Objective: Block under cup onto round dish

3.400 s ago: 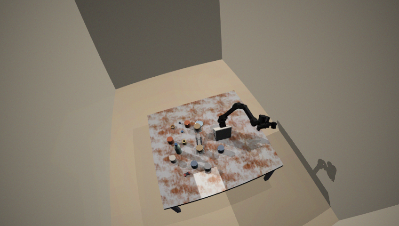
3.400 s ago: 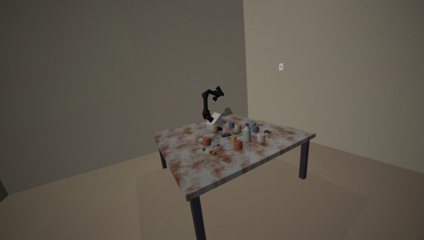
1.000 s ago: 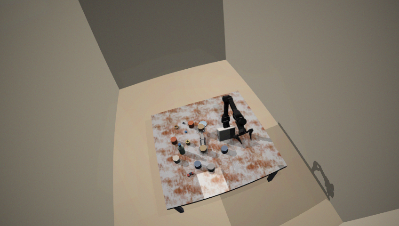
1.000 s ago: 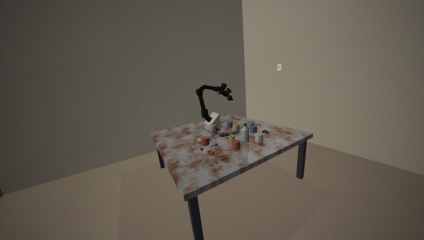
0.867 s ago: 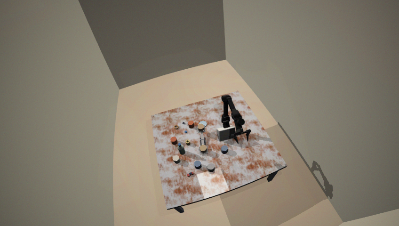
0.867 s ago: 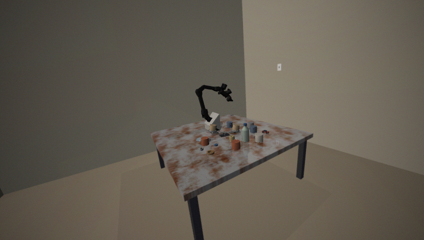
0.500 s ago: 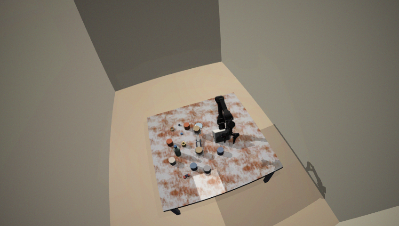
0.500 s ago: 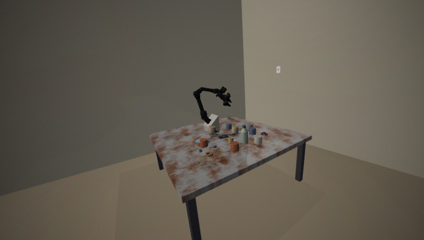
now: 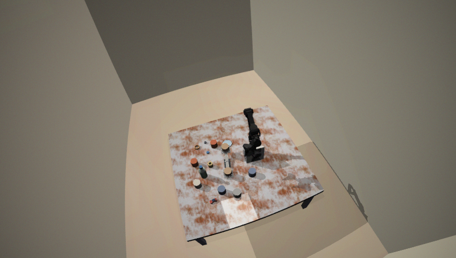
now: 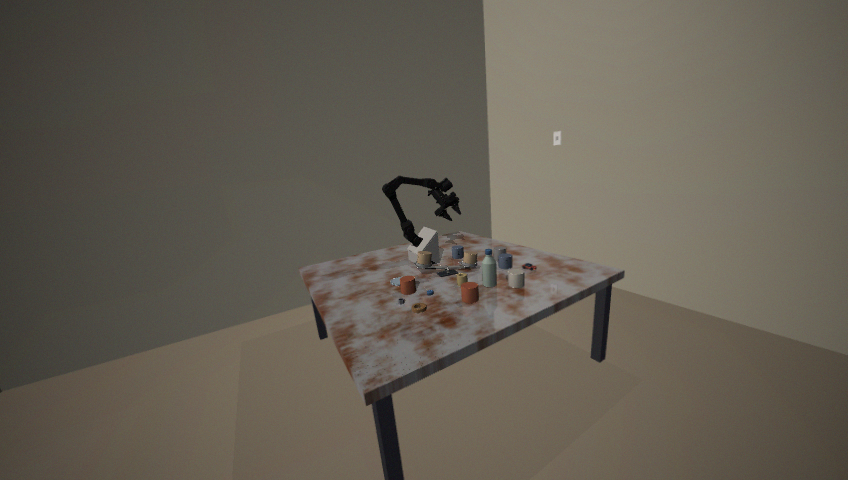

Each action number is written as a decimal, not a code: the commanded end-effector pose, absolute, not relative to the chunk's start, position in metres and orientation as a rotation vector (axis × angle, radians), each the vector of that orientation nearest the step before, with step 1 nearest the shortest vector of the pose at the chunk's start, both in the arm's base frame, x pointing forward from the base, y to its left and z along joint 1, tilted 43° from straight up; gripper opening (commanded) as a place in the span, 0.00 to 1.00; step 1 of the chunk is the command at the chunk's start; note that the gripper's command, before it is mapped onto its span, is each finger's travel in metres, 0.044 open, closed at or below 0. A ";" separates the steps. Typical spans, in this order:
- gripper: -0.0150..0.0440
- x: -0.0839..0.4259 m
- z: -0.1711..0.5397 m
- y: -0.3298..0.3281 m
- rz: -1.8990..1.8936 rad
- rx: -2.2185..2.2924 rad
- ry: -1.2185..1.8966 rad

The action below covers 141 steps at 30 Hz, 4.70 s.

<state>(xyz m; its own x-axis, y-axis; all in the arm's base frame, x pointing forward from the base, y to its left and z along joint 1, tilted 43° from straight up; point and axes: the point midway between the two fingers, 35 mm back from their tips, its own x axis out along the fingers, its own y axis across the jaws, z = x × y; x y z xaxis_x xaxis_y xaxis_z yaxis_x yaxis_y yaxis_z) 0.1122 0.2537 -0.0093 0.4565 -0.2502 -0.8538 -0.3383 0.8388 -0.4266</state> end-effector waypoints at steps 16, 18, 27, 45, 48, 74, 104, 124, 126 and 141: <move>1.00 0.177 0.074 0.127 -0.428 -0.640 0.713; 1.00 0.177 0.075 0.126 -0.431 -0.640 0.709; 1.00 0.186 0.067 0.133 -0.419 -0.763 0.804; 1.00 0.231 0.025 0.151 -0.237 -1.188 1.220; 1.00 0.239 0.017 0.152 -0.183 -1.249 1.287; 1.00 0.314 -0.072 0.142 0.555 -1.604 1.730; 1.00 0.319 -0.104 0.116 0.606 -1.615 1.742; 1.00 0.319 -0.127 0.094 0.604 -1.616 1.743; 1.00 0.319 -0.129 0.091 0.604 -1.617 1.743; 0.79 0.318 -0.133 0.087 0.603 -1.617 1.743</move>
